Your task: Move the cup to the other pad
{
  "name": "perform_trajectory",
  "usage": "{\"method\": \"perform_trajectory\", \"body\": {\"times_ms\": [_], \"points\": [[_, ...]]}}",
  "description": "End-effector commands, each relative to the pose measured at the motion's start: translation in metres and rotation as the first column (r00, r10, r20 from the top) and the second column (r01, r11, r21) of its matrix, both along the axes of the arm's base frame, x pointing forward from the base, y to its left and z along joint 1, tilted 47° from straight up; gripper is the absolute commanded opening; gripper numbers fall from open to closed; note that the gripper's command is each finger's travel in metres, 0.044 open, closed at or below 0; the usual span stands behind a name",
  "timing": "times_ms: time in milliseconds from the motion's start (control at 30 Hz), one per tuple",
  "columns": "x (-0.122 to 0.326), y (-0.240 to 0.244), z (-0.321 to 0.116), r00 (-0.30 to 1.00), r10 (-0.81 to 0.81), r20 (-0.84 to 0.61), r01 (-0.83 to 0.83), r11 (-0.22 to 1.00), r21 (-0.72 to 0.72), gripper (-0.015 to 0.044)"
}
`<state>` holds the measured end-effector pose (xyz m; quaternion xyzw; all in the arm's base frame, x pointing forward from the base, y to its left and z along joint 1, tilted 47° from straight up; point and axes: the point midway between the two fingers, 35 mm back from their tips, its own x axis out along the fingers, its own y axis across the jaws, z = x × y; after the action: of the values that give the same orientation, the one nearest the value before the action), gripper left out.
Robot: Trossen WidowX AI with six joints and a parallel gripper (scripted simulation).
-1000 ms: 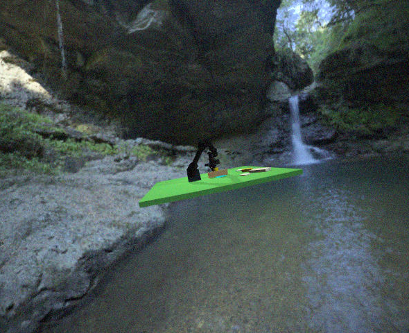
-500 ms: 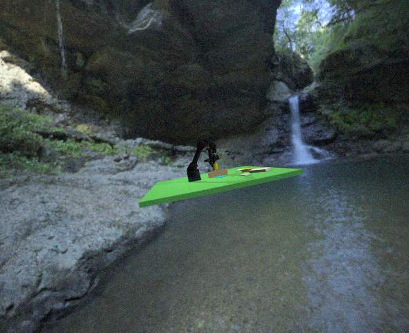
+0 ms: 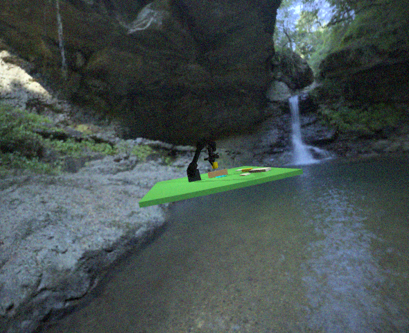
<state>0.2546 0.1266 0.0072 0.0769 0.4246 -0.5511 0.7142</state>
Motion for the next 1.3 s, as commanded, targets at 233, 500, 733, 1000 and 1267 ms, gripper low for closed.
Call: {"method": "perform_trajectory", "body": {"times_ms": [233, 500, 733, 1000, 1267], "points": [[0.0, 0.0, 0.0, 1.0, 0.001, 0.0, -0.001, 1.0, 0.0, 0.0], [0.002, -0.01, 0.01, 1.0, -0.001, 0.0, 0.001, 1.0, 0.0, 0.0], [0.003, -0.021, 0.023, 1.0, -0.002, 0.0, 0.002, 1.0, 0.0, 0.0], [0.006, -0.035, 0.037, 1.0, -0.003, 0.0, 0.003, 1.0, -0.001, 0.0], [0.008, -0.048, 0.053, 1.0, -0.003, -0.001, 0.003, 1.0, -0.002, 0.0]]}}
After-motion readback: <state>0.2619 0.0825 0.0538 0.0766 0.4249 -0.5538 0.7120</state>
